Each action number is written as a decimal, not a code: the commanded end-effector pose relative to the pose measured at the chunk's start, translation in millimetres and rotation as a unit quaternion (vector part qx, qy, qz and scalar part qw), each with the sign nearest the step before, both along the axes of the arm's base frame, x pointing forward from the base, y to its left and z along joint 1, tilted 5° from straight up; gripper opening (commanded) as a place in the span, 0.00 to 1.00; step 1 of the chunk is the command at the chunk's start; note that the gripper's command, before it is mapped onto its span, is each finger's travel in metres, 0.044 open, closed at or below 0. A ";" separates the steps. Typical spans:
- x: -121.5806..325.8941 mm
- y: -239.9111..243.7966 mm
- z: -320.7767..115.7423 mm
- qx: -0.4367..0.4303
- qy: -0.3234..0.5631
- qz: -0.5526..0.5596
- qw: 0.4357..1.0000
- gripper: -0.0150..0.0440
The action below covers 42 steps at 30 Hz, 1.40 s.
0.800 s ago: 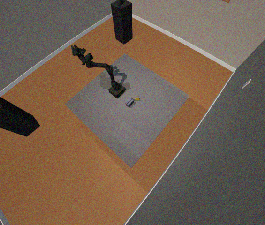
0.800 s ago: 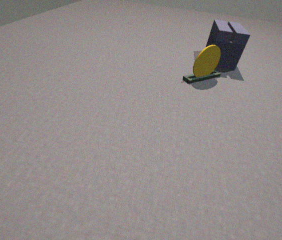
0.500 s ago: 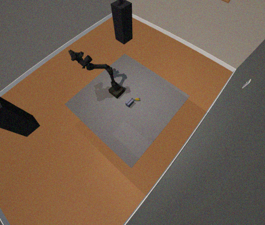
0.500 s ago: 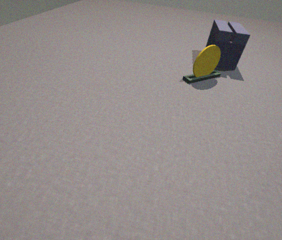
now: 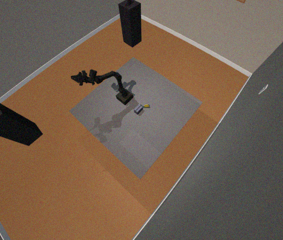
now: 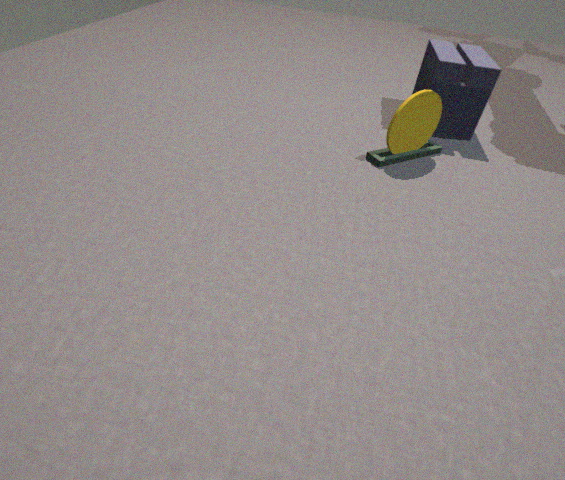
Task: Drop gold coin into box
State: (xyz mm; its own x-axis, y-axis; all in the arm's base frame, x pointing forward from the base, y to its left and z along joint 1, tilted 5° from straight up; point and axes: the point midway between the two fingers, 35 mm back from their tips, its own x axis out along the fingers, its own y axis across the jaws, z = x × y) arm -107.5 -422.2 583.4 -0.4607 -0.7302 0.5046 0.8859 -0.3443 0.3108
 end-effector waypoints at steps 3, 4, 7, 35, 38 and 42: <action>66.8 -36.7 -49.2 0.099 0.010 0.077 0.992 0.53; 74.6 -39.2 -54.1 0.108 0.012 0.085 0.990 0.53; 104.5 -48.5 -70.9 0.142 0.024 0.117 0.983 0.53; 479.9 98.5 -312.0 0.470 0.313 0.487 0.667 0.53; 502.3 138.2 -337.8 0.486 0.363 0.512 0.608 0.53; 523.6 197.9 -372.5 0.502 0.432 0.540 0.520 0.53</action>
State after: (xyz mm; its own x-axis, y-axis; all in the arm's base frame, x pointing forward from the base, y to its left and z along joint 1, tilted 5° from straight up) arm 404.7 -264.1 241.7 0.5878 -0.5207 -0.6191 0.5179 0.8301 -0.2065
